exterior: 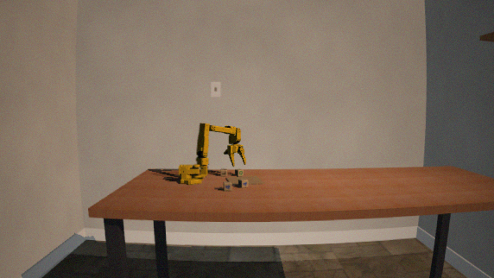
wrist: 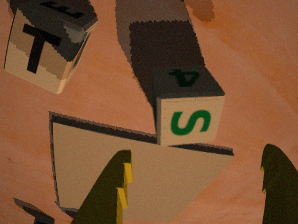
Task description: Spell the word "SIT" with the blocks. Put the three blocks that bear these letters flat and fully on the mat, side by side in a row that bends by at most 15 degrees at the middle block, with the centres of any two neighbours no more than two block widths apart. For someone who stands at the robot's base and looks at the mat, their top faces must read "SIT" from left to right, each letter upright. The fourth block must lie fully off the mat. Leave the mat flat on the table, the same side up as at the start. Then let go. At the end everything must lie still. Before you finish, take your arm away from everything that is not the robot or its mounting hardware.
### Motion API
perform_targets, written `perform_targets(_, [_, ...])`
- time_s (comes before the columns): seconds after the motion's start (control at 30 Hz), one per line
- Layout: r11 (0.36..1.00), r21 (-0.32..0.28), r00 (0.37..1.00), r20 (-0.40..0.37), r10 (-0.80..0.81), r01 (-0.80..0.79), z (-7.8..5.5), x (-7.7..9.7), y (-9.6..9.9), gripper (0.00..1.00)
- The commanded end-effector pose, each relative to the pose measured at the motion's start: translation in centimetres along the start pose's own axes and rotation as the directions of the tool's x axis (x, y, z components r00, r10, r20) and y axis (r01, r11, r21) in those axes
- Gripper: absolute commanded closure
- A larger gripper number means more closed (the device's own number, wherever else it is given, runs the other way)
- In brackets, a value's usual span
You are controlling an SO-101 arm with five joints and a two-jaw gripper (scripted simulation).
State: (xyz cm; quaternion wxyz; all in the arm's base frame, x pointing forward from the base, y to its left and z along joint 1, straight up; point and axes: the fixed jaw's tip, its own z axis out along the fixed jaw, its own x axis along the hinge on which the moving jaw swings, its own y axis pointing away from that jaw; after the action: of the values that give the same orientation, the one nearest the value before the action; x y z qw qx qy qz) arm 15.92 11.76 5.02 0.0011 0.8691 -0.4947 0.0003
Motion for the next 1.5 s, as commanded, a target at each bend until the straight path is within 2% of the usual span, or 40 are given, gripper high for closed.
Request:
perform_targets(0.0, [0.998,0.064,1.0,0.008,0.0,0.0,-0.6,0.0,-0.7,0.65])
perform_targets(0.47, [0.998,0.064,1.0,0.008,0.0,0.0,1.6,0.0,-0.8,0.65])
perform_targets(0.73, [0.998,0.064,1.0,0.008,0.0,0.0,2.2,0.0,-0.8,0.65])
perform_targets(1.47, [0.998,0.064,1.0,0.008,0.0,0.0,2.4,0.0,-0.9,0.67])
